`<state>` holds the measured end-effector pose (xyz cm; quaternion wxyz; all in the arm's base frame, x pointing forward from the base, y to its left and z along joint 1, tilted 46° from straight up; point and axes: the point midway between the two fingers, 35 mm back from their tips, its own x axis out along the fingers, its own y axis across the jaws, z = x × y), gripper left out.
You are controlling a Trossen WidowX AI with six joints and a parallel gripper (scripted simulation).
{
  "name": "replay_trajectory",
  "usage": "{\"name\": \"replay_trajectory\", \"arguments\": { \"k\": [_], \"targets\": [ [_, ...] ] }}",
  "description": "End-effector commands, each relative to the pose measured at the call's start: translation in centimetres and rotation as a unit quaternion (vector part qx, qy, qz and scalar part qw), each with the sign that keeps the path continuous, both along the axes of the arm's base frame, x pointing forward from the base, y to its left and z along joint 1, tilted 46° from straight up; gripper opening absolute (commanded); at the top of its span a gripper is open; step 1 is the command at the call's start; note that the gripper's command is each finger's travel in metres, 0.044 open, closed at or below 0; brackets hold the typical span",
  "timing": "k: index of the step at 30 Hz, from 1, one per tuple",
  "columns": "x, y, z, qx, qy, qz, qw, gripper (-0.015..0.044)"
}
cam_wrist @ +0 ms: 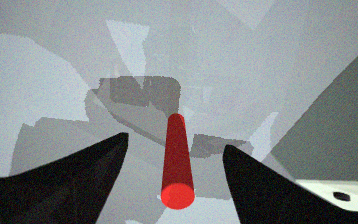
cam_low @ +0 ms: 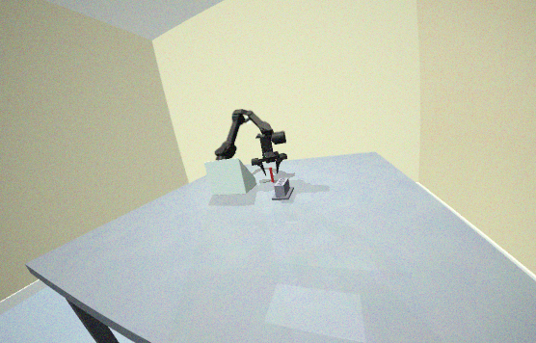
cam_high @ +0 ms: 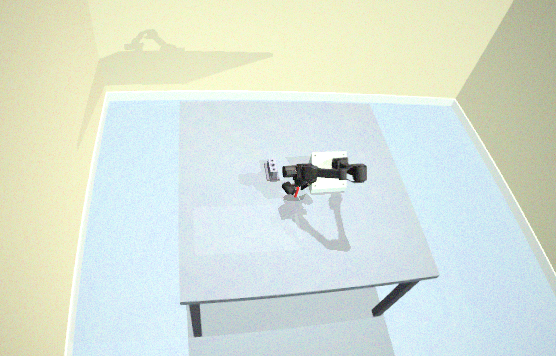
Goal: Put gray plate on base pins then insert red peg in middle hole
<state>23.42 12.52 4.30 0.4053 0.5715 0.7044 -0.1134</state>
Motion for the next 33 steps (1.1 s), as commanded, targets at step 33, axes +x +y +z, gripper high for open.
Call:
{"name": "replay_trajectory", "arguments": {
  "k": [33],
  "targets": [
    [0.7, -3.8, 3.1, -0.005, 0.001, -0.002, 1.000, 0.0000]
  ]
}}
